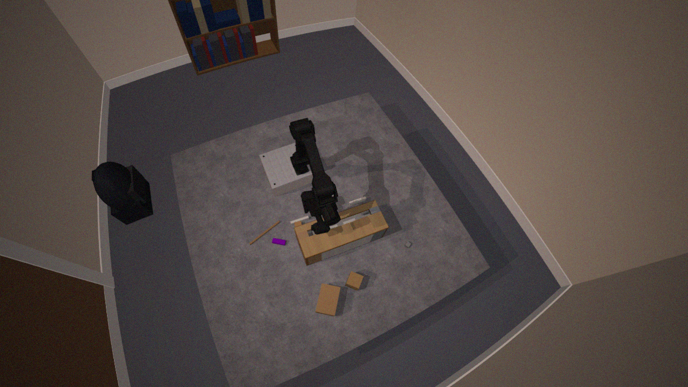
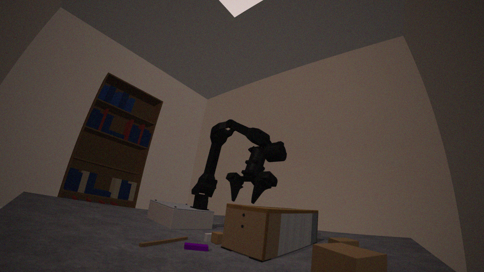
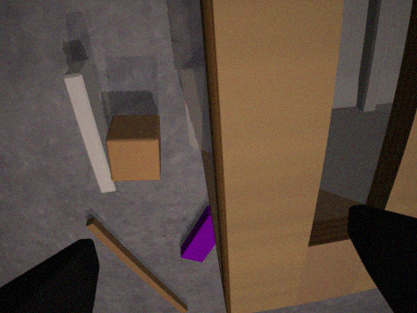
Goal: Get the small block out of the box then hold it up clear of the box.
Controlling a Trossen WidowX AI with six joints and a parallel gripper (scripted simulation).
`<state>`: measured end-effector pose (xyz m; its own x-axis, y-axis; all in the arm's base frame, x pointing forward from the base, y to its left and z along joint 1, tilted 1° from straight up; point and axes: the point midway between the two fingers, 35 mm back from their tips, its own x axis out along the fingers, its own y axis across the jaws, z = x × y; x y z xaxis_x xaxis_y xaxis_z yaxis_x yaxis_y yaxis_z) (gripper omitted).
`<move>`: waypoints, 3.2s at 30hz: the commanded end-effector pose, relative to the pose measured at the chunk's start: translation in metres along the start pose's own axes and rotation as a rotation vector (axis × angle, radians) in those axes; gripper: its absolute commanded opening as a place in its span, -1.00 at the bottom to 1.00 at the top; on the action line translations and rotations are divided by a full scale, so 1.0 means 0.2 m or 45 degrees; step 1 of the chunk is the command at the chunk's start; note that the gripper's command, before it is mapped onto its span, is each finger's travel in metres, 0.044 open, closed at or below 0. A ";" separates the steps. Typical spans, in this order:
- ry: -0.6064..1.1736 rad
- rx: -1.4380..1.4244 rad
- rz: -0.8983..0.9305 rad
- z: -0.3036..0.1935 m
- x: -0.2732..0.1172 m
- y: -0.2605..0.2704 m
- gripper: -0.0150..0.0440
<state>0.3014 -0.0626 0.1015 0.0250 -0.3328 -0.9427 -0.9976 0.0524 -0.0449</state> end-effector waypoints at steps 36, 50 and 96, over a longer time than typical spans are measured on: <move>-0.499 3.480 0.372 -0.21 -0.03 0.12 0.47; -0.555 4.507 0.848 -0.25 -0.03 0.16 0.47; -0.247 5.577 2.171 -0.13 0.42 0.21 0.47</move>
<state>0.2661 -0.1192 0.0710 0.4608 -0.0411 -0.8865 -0.0407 -0.9989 0.0251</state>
